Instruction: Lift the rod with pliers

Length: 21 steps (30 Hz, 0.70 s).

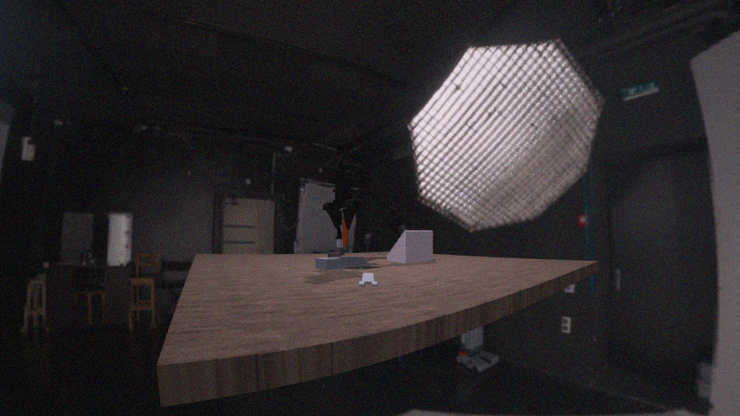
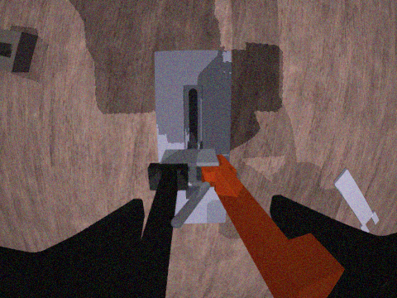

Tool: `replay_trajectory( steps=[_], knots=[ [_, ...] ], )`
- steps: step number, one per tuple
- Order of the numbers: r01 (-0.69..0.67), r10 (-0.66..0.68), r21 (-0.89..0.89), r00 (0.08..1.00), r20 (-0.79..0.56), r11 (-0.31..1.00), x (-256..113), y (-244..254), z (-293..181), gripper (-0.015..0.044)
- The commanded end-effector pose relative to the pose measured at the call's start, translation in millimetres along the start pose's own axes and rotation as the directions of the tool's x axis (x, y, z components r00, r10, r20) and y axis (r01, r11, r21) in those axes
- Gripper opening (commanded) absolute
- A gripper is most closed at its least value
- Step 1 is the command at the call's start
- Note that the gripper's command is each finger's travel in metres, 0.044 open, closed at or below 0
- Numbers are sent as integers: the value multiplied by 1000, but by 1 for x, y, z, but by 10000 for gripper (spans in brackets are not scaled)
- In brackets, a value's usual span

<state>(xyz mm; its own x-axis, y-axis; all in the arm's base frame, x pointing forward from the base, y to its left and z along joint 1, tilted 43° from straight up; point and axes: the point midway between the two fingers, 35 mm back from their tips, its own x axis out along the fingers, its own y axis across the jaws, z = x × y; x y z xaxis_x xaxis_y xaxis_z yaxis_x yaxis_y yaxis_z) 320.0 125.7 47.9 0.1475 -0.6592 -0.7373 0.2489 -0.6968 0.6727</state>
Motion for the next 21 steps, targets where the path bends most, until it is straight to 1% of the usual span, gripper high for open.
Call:
replay_trajectory(
  steps=[1,21],
  knots=[
    [-3,3,1,1000,-11,1000,-2,2,1,318],
    [-4,4,1,1000,-11,1000,1,3,0,318]
  ],
)
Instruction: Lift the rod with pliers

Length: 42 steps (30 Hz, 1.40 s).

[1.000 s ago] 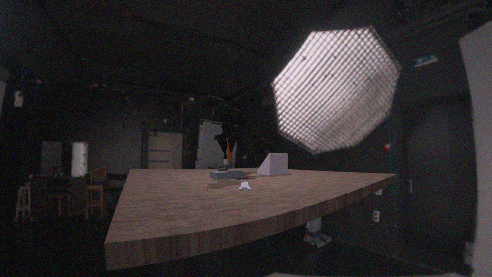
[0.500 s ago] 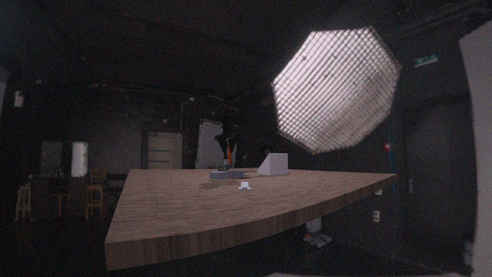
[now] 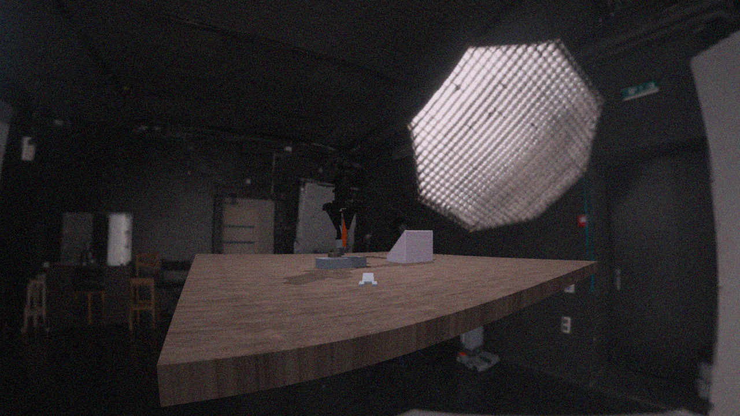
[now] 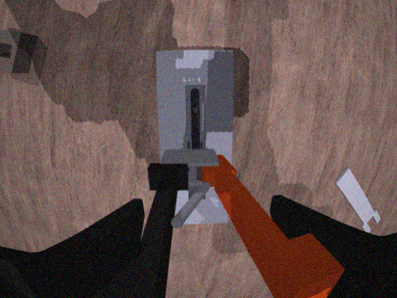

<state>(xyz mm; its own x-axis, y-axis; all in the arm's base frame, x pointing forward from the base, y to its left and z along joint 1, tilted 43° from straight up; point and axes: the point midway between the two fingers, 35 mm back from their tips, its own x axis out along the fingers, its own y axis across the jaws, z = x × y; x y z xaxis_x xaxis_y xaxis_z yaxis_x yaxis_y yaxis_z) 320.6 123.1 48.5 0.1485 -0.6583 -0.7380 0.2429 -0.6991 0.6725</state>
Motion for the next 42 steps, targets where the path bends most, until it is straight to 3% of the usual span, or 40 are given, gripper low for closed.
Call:
replay_trajectory(
  steps=[1,42],
  knots=[
    [-4,4,-5,1000,-9,1000,1,1,0,318],
    [-6,6,-5,1000,-10,1000,35,0,0,307]
  ],
)
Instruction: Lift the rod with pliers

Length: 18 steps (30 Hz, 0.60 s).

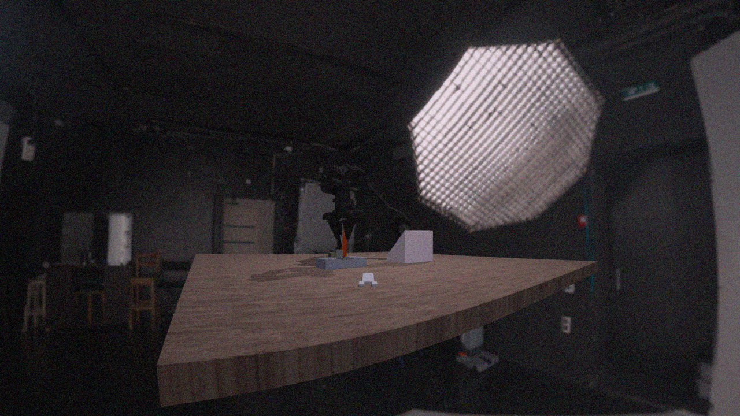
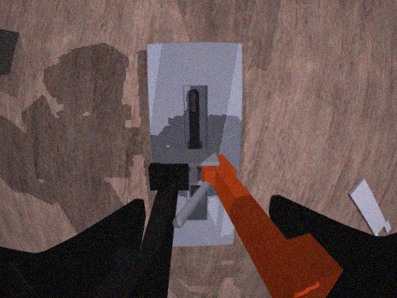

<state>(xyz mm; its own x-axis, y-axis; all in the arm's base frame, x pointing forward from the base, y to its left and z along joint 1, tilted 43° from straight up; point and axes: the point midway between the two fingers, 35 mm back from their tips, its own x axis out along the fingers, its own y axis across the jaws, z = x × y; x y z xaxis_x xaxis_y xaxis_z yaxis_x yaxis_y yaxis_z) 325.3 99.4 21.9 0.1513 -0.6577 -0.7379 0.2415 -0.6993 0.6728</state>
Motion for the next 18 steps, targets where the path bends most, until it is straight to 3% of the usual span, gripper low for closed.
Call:
replay_trajectory(
  steps=[1,18],
  knots=[
    [-5,5,-6,1000,-7,1000,0,1,0,306],
    [-5,5,-6,1000,-7,1000,0,2,0,283]
  ],
)
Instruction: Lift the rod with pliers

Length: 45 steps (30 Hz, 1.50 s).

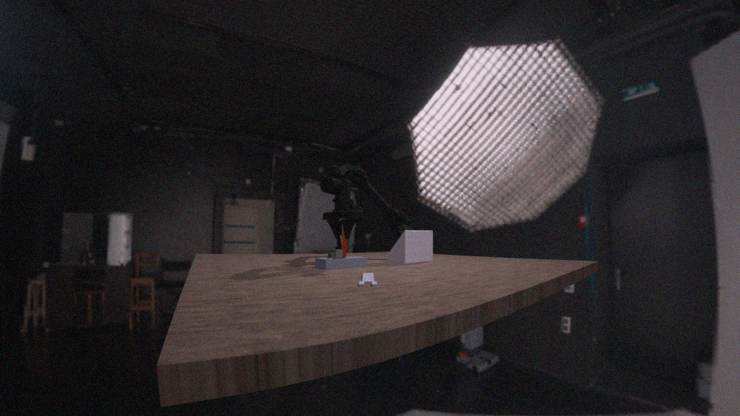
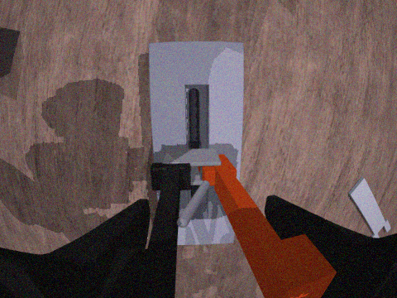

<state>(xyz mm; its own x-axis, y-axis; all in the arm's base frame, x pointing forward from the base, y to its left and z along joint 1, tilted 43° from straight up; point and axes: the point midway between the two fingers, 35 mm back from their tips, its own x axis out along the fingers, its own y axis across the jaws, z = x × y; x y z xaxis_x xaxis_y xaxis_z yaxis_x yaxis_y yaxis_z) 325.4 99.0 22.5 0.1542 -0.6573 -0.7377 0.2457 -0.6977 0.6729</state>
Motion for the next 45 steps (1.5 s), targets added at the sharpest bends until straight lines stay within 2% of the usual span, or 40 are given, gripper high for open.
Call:
replay_trajectory(
  steps=[1,45],
  knots=[
    [-5,5,-2,1000,-4,1000,0,2,0,282],
    [-5,5,-2,1000,-4,1000,0,7,0,223]
  ],
)
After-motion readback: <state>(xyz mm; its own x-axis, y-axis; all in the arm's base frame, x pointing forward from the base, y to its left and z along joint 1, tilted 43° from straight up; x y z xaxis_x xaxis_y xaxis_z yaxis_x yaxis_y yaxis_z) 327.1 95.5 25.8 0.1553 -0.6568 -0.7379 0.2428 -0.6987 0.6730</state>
